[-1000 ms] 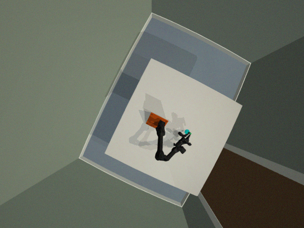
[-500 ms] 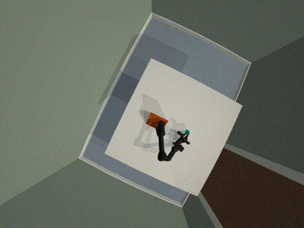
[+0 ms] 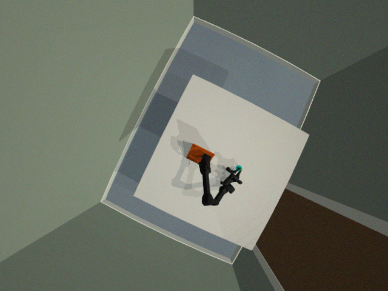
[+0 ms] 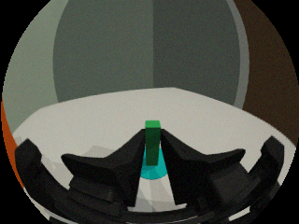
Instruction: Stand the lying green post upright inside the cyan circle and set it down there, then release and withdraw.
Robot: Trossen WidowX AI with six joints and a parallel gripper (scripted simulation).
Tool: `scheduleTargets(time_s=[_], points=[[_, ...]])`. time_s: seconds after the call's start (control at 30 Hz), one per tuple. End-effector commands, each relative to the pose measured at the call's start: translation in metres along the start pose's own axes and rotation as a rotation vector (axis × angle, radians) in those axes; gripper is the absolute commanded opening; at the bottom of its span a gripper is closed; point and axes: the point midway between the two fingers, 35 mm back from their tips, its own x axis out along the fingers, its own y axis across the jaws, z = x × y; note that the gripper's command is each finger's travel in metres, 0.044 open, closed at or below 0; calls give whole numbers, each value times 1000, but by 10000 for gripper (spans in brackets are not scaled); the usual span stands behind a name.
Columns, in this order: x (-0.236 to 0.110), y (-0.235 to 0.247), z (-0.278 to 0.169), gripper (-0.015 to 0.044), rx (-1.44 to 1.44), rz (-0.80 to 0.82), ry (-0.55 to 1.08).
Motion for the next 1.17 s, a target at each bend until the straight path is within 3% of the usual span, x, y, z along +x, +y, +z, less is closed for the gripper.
scheduleTargets(time_s=[0.0, 0.33, 0.8, 0.93, 1.0, 1.13], points=[[0, 0, 0, 154, -5, 0, -1], [0, 0, 0, 400, -5, 0, -1], [-10, 0, 85, 400, -16, -6, -9], [-9, 1, 89, 400, -7, 2, 1], [2, 4, 86, 400, 62, 73, 98], [24, 14, 83, 400, 209, 232, 447]])
